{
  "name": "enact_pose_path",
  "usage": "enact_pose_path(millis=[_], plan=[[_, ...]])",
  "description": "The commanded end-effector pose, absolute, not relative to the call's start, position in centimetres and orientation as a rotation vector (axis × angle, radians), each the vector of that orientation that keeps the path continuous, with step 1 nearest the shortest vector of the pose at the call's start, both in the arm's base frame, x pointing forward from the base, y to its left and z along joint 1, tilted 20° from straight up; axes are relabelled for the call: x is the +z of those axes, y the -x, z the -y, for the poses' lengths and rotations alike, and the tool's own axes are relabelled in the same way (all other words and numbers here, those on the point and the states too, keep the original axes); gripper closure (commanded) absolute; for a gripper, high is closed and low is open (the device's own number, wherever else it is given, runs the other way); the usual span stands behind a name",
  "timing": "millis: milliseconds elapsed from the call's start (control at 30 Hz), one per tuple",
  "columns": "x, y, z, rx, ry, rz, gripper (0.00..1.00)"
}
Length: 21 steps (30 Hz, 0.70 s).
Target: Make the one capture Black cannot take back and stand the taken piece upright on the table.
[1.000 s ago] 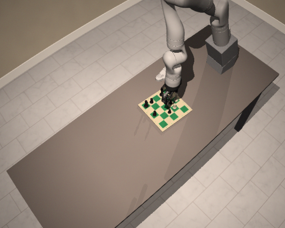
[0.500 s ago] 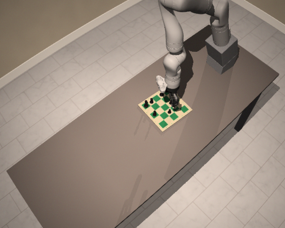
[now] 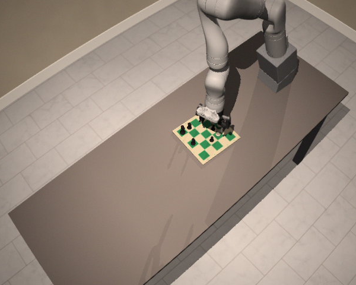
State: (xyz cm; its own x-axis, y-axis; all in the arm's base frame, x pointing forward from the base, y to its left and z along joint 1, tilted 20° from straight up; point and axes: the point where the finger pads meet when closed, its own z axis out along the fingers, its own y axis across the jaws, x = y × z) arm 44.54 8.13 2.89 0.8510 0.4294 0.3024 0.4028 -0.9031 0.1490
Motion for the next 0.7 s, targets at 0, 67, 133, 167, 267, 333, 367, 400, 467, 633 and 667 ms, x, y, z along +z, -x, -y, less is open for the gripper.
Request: enact_pose_path(millis=[0,67,133,167,267,333,367,400,467,633,667], plan=[[2.76,-44.52,-8.23,0.503,-2.939,-0.688,0.0],[2.68,-44.6,-8.3,0.5,-2.904,-0.789,0.0],[2.61,-44.66,-8.37,0.497,-2.871,-0.874,0.0],[2.58,-44.69,-8.4,0.496,-2.856,-0.911,0.0],[2.51,-44.76,-8.47,0.492,-2.819,-0.998,0.0],[2.48,-44.79,-8.51,0.491,-2.8,-1.039,0.0],[2.47,-44.8,-8.53,0.49,-2.793,-1.055,0.0],[2.46,-44.81,-8.54,0.49,-2.786,-1.068,0.0],[2.44,-44.82,-8.56,0.489,-2.777,-1.086,0.0],[2.43,-44.83,-8.57,0.488,-2.771,-1.098,0.0],[2.43,-44.83,-8.57,0.488,-2.771,-1.1,0.0]])
